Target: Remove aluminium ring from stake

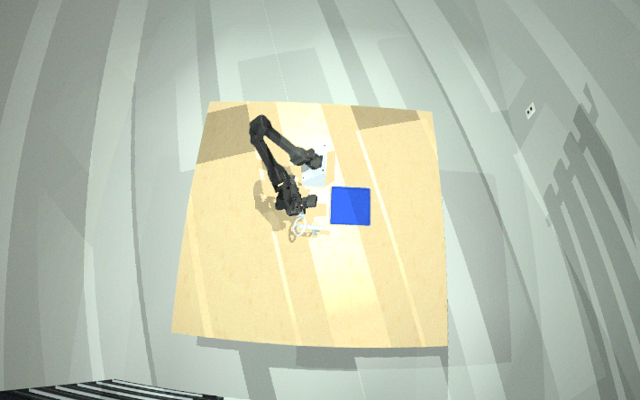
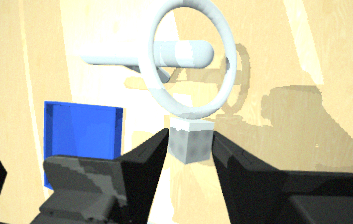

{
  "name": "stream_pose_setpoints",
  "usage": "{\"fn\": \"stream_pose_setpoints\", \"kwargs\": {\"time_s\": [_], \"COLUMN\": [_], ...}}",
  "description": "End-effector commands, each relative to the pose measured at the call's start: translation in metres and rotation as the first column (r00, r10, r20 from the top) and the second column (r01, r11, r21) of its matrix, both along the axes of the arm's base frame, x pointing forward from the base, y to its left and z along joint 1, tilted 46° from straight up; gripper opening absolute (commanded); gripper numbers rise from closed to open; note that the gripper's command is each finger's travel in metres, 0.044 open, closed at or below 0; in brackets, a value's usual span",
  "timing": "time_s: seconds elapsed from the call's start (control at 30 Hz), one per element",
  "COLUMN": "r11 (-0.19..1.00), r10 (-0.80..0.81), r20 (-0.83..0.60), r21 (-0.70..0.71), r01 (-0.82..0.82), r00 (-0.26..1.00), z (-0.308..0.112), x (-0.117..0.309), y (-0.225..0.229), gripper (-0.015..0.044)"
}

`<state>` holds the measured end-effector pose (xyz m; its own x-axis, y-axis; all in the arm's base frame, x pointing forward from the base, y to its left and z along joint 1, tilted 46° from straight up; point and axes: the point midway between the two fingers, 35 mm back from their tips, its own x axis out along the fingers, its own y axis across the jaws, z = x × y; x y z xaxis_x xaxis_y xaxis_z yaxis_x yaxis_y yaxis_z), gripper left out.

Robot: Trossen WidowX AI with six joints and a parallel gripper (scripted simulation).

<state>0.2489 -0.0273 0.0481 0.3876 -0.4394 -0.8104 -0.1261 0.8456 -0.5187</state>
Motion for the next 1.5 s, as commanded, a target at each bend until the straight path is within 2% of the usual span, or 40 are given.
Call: {"fn": "stream_pose_setpoints", "kwargs": {"time_s": [0.0,1.47], "r11": [1.0,1.0], "r10": [0.01,0.01], "r20": [0.008,0.008], "r21": [0.007,0.006], "r01": [-0.01,-0.01], "r00": [1.0,1.0], "z": [0.004,0.018], "x": [0.001,0.002], "y": [0.001,-0.013], "gripper": [0.0,0.0]}}
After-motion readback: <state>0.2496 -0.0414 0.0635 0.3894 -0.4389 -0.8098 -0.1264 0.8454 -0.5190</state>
